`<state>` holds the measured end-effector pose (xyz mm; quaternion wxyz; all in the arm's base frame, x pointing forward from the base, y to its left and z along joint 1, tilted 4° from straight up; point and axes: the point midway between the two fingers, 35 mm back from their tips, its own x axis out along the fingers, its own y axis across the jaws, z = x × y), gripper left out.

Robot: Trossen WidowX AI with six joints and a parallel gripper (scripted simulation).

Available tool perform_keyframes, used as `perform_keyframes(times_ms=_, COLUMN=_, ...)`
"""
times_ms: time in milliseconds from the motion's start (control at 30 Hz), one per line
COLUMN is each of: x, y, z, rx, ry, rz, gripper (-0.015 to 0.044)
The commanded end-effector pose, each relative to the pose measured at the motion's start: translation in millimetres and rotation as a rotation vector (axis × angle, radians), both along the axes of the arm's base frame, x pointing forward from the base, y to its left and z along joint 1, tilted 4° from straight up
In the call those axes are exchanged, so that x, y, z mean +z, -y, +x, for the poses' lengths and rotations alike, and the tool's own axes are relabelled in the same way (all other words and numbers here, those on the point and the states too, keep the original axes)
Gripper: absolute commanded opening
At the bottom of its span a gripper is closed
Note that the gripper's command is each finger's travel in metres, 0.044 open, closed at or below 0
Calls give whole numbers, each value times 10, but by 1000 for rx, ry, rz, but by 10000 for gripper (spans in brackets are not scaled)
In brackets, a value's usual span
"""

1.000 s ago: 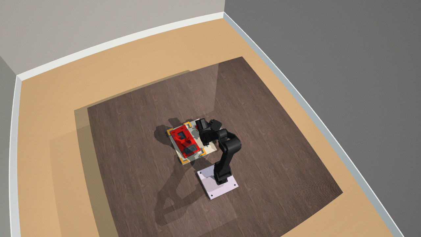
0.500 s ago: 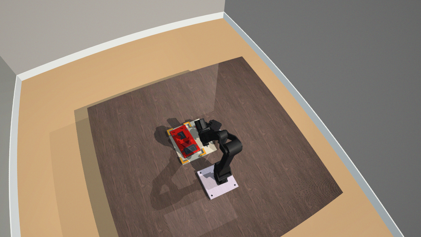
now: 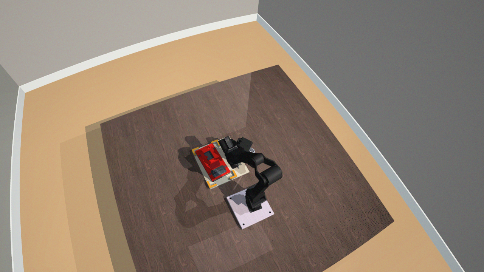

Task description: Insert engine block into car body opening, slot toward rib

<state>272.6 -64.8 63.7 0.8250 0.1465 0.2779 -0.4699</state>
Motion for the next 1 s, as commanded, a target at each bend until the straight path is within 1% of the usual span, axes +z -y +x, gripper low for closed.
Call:
perform_keyframes(times_ms=0, x=-2, y=-1, z=3, rx=4, ry=-2, rz=-1, gripper=440)
perform_keyframes(times_ms=467, x=-2, y=-1, z=4, rx=1, ry=-1, rz=2, gripper=440)
perform_keyframes(times_ms=967, x=-18, y=70, z=108, rx=-263, ry=97, rz=289, gripper=440)
